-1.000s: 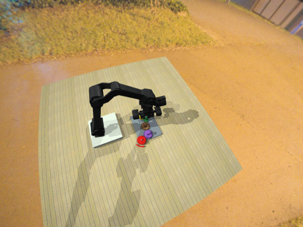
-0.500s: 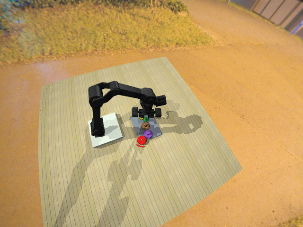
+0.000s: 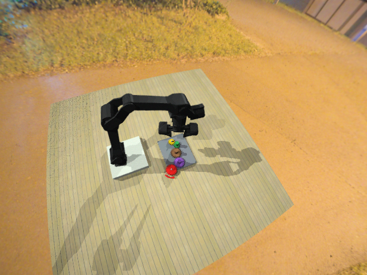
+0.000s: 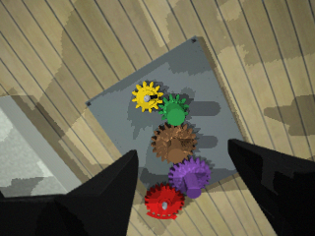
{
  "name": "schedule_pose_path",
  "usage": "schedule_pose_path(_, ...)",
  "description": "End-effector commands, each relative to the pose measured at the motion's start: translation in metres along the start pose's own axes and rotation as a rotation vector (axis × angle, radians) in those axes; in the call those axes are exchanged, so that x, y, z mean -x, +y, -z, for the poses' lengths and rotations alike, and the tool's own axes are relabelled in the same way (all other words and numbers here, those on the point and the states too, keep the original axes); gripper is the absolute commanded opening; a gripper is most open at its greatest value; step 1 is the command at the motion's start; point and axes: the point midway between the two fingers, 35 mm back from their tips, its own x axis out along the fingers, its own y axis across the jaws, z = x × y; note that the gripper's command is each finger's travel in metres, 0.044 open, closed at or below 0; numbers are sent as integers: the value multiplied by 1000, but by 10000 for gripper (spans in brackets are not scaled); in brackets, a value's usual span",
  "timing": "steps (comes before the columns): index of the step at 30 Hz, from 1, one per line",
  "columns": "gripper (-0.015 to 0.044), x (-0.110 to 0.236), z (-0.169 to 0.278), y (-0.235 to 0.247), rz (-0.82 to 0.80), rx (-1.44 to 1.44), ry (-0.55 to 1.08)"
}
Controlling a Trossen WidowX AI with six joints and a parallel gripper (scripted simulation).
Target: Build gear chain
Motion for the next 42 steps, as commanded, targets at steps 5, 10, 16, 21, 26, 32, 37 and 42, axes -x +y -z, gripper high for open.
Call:
schedule_pose_path(5, 440, 5, 1, 1, -3, 4, 1)
schedule_pose_path(10, 440, 5, 1, 1, -3, 4, 1)
schedule_pose_path(16, 440, 5, 1, 1, -3, 4, 1)
schedule_pose_path(21, 440, 5, 1, 1, -3, 4, 1)
schedule_pose_path(26, 440, 5, 1, 1, -3, 4, 1)
schedule_pose_path(32, 440, 5, 1, 1, -3, 4, 1)
schedule_pose_path(37, 440, 5, 1, 1, -3, 4, 1)
schedule_pose_path(42, 440, 5, 1, 1, -3, 4, 1)
